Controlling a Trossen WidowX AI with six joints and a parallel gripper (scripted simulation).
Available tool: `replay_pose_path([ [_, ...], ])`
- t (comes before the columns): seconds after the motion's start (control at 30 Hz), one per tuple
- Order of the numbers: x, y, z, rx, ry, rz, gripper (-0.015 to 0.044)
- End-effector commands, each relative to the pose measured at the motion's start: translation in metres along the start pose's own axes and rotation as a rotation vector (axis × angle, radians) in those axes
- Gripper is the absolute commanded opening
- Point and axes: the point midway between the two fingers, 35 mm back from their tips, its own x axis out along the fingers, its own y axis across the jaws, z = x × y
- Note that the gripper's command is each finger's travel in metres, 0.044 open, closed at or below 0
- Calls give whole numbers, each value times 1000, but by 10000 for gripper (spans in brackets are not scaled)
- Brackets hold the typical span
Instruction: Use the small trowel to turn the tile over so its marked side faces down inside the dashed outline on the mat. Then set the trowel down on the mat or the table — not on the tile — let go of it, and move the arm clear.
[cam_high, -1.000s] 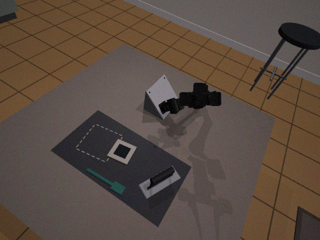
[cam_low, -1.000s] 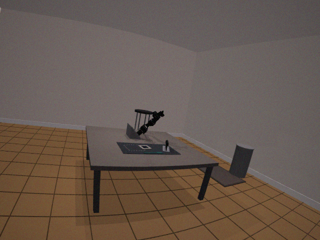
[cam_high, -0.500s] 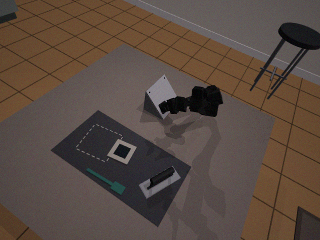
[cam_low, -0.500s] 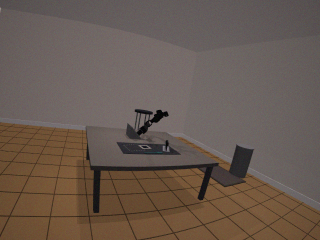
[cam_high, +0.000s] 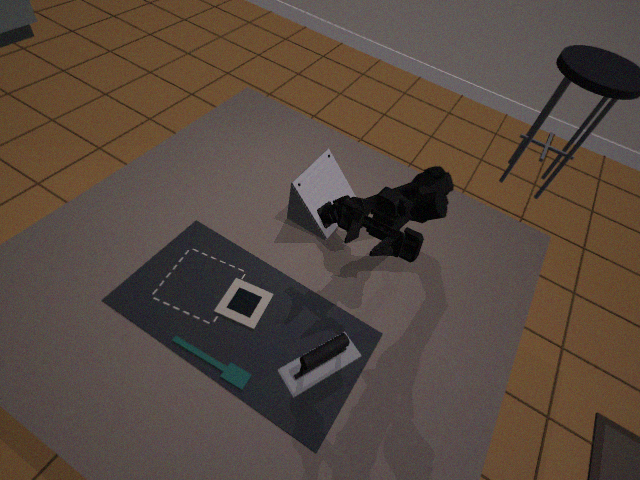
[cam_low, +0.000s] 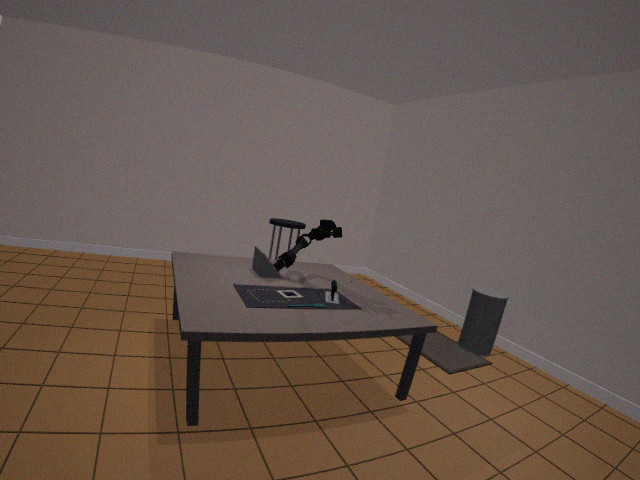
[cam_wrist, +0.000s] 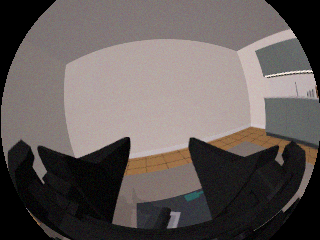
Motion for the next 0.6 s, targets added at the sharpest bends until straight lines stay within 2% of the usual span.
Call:
replay_pose_path([
  [0.0, 18, -3, -15, -54, 114, -44, 270],
  [0.57, 70, -4, -87, -134, 653, -193, 270],
])
